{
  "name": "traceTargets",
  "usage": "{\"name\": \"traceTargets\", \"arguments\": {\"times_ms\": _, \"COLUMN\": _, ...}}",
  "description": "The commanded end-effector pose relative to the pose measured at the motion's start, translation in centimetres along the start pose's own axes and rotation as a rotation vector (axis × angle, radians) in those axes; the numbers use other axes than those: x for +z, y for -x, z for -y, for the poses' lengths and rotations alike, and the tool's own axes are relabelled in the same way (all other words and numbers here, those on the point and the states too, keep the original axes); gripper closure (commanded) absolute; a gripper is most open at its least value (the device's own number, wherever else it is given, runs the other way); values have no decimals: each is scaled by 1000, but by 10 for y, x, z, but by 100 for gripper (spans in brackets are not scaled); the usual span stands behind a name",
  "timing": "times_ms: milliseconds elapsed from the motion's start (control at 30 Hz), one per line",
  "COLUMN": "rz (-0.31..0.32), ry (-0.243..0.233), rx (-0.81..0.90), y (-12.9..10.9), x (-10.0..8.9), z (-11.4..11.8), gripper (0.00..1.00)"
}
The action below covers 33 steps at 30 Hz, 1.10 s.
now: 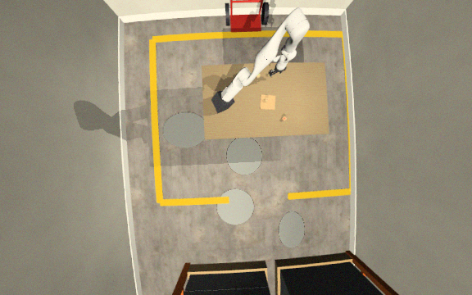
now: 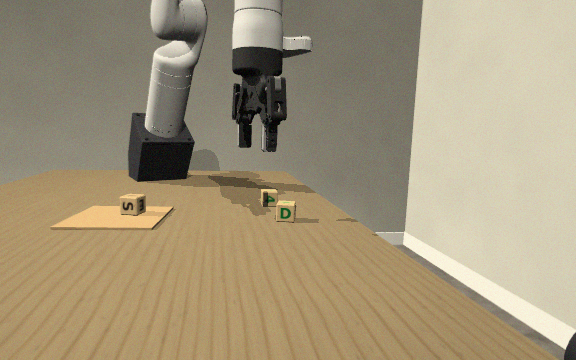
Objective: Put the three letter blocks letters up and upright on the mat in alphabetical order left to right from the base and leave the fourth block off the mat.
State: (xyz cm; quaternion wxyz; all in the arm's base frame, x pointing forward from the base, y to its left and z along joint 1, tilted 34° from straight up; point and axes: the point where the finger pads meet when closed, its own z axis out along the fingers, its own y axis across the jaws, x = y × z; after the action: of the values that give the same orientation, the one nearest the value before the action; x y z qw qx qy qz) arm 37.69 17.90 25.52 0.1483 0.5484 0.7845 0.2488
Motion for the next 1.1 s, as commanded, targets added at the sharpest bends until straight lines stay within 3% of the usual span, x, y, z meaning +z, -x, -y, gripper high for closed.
{"name": "traceTargets", "arguments": {"times_ms": 0, "rz": 0, "ry": 1, "rx": 0, "y": 0, "x": 0, "z": 0, "gripper": 0}}
{"name": "traceTargets", "arguments": {"times_ms": 700, "rz": -3, "ry": 21, "rx": 13, "y": -6, "x": -4, "z": 26, "gripper": 0}}
{"name": "traceTargets", "arguments": {"times_ms": 1067, "rz": -3, "ry": 30, "rx": 12, "y": -17, "x": -6, "z": 65, "gripper": 0}}
